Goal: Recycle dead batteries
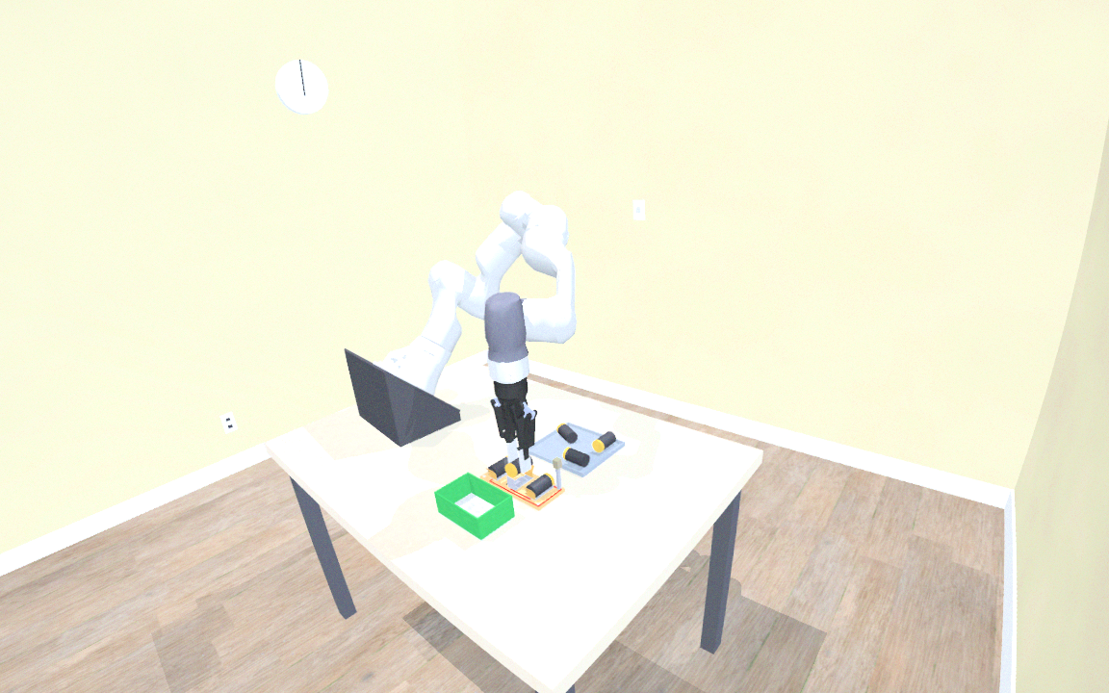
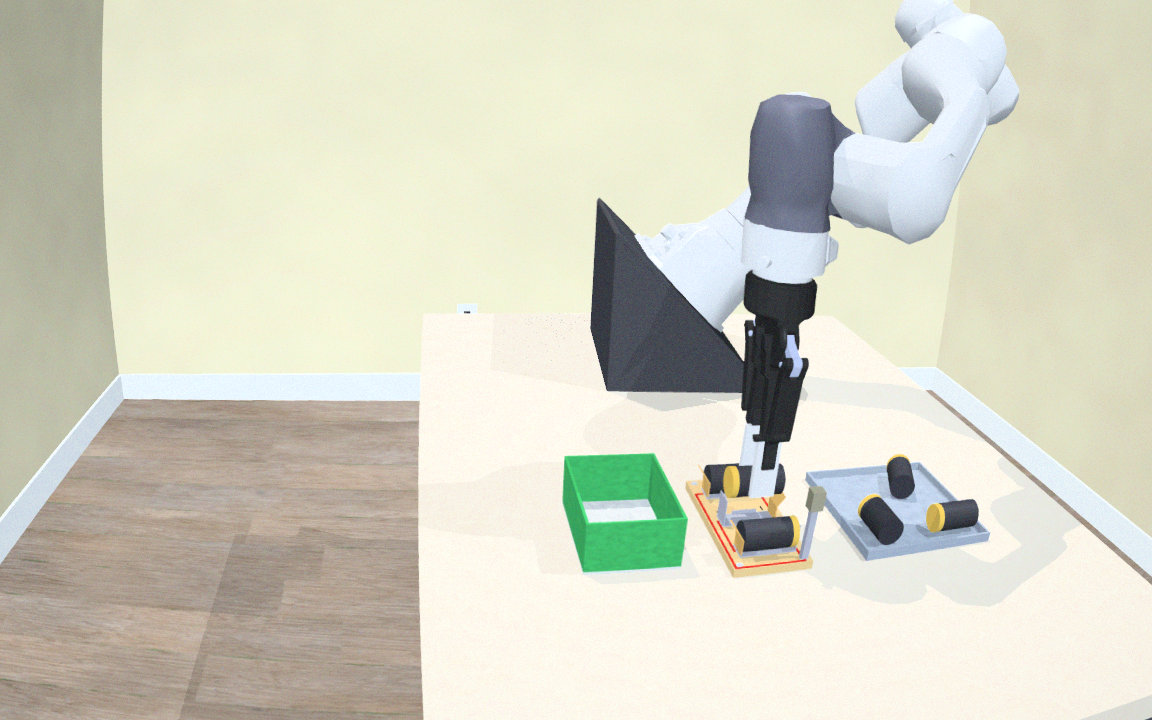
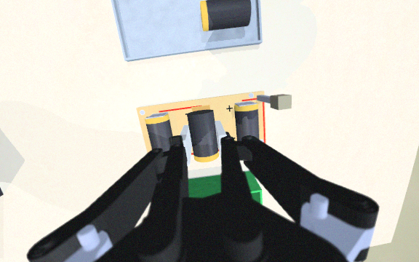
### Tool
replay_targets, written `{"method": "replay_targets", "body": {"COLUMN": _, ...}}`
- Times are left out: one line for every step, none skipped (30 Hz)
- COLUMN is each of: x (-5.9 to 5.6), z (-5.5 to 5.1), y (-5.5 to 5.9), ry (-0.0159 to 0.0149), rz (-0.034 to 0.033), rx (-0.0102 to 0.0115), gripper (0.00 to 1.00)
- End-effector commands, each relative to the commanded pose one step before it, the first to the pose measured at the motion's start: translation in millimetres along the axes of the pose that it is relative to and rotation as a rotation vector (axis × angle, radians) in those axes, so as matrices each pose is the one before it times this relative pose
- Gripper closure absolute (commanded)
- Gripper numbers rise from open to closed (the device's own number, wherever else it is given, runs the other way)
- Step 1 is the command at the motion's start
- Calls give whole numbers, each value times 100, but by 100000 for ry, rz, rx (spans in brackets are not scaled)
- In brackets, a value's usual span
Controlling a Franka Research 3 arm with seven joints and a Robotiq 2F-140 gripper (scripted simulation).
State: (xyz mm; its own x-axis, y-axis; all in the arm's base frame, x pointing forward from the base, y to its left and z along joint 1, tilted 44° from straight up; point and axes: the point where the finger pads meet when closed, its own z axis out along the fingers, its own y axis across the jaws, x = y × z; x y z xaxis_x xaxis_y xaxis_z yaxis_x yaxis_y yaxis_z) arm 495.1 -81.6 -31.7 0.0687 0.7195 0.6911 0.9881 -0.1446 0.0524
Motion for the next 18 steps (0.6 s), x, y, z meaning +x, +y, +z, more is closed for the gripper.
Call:
{"method": "replay_targets", "body": {"x": -160, "z": -111, "y": 174, "ry": -182, "rz": -112, "rx": -595, "gripper": 84}}
{"method": "replay_targets", "body": {"x": 0, "z": 0, "y": 0, "ry": 0, "rz": 0, "rx": 0, "gripper": 84}}
{"method": "replay_targets", "body": {"x": 0, "z": 0, "y": 0, "ry": 0, "rz": 0, "rx": 0, "gripper": 84}}
{"method": "replay_targets", "body": {"x": 0, "z": 0, "y": 0, "ry": 0, "rz": 0, "rx": 0, "gripper": 84}}
{"method": "replay_targets", "body": {"x": 0, "z": 0, "y": 0, "ry": 0, "rz": 0, "rx": 0, "gripper": 84}}
{"method": "replay_targets", "body": {"x": 0, "z": 0, "y": 0, "ry": 0, "rz": 0, "rx": 0, "gripper": 84}}
{"method": "replay_targets", "body": {"x": 0, "z": 0, "y": 0, "ry": 0, "rz": 0, "rx": 0, "gripper": 84}}
{"method": "replay_targets", "body": {"x": 0, "z": 0, "y": 0, "ry": 0, "rz": 0, "rx": 0, "gripper": 84}}
{"method": "replay_targets", "body": {"x": 0, "z": 0, "y": 0, "ry": 0, "rz": 0, "rx": 0, "gripper": 84}}
{"method": "replay_targets", "body": {"x": 0, "z": 1, "y": 0, "ry": 0, "rz": 0, "rx": 0, "gripper": 84}}
{"method": "replay_targets", "body": {"x": 0, "z": 6, "y": 0, "ry": 0, "rz": 0, "rx": 0, "gripper": 84}}
{"method": "replay_targets", "body": {"x": 0, "z": 16, "y": 0, "ry": 0, "rz": 0, "rx": 0, "gripper": 84}}
{"method": "replay_targets", "body": {"x": 0, "z": 29, "y": 0, "ry": 0, "rz": 0, "rx": 0, "gripper": 84}}
{"method": "replay_targets", "body": {"x": 0, "z": 45, "y": 0, "ry": 0, "rz": 0, "rx": 0, "gripper": 84}}
{"method": "replay_targets", "body": {"x": 0, "z": 63, "y": 0, "ry": 0, "rz": 0, "rx": 0, "gripper": 84}}
{"method": "replay_targets", "body": {"x": 0, "z": 81, "y": 0, "ry": 0, "rz": 0, "rx": 0, "gripper": 84}}
{"method": "replay_targets", "body": {"x": 0, "z": 99, "y": 0, "ry": 0, "rz": 0, "rx": 0, "gripper": 84}}
{"method": "replay_targets", "body": {"x": 0, "z": 0, "y": 0, "ry": 0, "rz": 0, "rx": 0, "gripper": 84}}
